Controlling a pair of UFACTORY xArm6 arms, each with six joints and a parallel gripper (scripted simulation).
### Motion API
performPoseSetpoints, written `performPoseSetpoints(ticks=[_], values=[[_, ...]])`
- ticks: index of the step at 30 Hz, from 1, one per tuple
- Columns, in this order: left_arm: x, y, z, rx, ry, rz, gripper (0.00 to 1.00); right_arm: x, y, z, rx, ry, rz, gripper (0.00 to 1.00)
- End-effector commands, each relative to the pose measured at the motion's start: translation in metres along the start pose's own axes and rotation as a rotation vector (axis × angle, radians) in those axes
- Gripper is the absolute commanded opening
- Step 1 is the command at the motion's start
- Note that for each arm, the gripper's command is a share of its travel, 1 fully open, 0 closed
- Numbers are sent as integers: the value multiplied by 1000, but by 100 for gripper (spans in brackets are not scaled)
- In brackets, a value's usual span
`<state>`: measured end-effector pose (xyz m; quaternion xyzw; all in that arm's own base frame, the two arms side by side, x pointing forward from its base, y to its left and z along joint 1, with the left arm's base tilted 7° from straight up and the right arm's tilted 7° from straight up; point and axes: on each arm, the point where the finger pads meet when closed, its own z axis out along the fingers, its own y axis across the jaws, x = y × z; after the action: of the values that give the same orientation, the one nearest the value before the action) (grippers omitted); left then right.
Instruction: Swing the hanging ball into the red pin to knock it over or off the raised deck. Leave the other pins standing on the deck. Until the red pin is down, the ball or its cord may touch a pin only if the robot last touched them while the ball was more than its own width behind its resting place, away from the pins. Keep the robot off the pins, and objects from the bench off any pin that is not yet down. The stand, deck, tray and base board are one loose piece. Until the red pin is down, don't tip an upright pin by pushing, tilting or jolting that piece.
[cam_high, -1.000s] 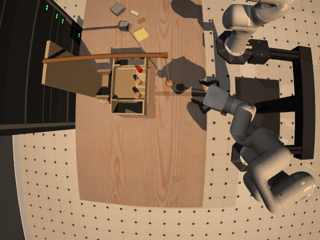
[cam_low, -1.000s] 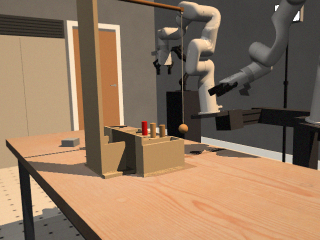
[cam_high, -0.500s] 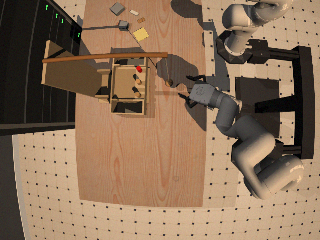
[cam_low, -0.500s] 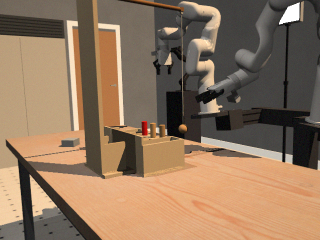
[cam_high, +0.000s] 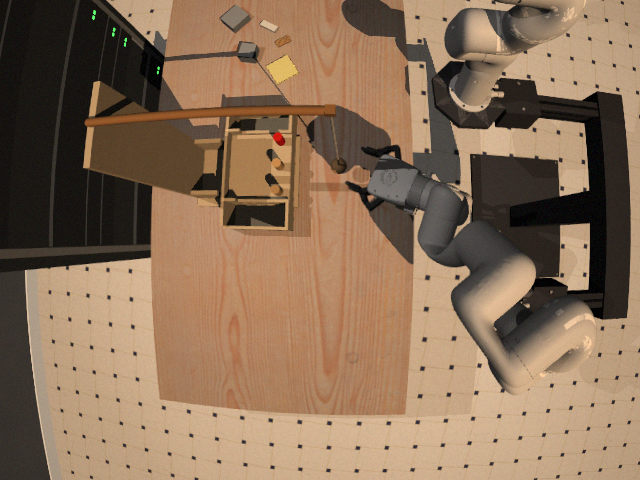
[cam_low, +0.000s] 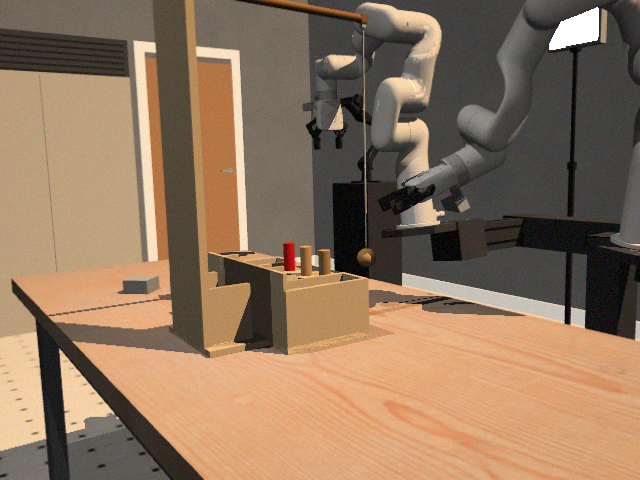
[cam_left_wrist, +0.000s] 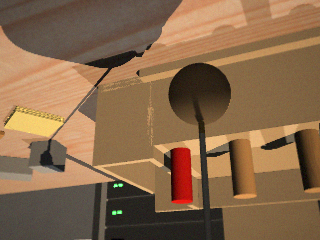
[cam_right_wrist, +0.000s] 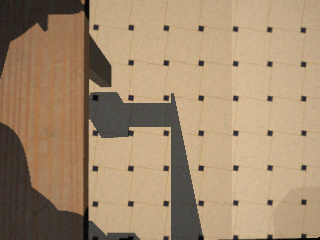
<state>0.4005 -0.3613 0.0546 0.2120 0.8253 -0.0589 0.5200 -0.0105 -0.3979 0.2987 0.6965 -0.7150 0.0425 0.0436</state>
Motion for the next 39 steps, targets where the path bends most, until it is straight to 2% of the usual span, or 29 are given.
performPoseSetpoints(ticks=[1, 21, 39], values=[[-3, -1, 1, 1, -4, -2, 100, 1, 0, -2, 0, 5, 0, 100], [-3, -1, 9, 1, -4, -2, 100, 1, 0, -2, 0, 5, 0, 100], [-3, -1, 45, 1, -5, -2, 100, 1, 0, -2, 0, 5, 0, 100]])
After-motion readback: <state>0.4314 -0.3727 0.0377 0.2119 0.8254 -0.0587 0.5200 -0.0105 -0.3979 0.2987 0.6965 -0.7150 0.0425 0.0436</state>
